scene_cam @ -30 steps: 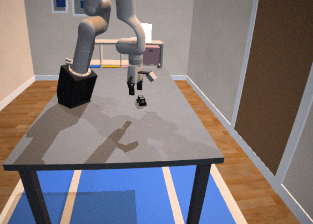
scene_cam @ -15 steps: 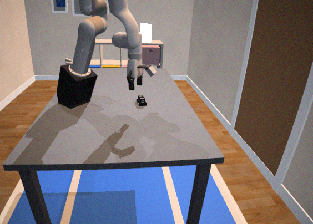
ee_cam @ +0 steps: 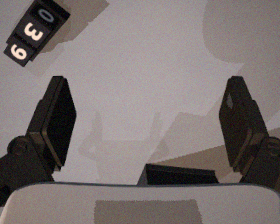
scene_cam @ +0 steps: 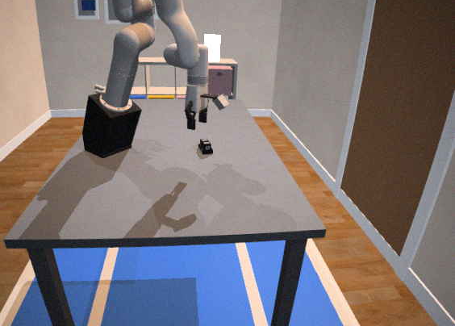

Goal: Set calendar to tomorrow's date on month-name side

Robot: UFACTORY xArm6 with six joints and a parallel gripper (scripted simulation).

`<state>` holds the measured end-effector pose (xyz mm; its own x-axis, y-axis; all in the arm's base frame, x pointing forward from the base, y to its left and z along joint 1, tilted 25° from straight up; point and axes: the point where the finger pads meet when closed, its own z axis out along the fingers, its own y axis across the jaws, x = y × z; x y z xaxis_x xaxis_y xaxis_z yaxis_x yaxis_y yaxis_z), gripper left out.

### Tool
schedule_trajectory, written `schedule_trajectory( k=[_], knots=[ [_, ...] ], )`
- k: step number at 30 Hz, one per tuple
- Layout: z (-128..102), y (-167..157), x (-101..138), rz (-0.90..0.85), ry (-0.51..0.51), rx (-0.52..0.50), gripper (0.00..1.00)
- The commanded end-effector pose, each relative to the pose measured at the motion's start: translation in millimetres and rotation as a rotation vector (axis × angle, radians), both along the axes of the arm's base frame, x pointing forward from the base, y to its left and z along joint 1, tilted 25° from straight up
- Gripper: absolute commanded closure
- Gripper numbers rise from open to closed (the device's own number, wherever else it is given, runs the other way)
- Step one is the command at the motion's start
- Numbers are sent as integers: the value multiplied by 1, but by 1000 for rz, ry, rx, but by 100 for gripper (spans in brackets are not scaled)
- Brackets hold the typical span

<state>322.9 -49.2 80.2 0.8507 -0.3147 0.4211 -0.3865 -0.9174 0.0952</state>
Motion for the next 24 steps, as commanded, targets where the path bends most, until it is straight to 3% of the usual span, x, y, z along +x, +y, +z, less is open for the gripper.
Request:
schedule_trajectory(
  k=[1, 8, 11, 24],
  knots=[
    [1, 0, 1, 1, 3, 3, 0],
    [-1, 4, 3, 93, 31, -33, 0],
    [-4, 10, 7, 232, 72, -86, 0],
    [-11, 24, 15, 532, 158, -200, 0]
  ],
)
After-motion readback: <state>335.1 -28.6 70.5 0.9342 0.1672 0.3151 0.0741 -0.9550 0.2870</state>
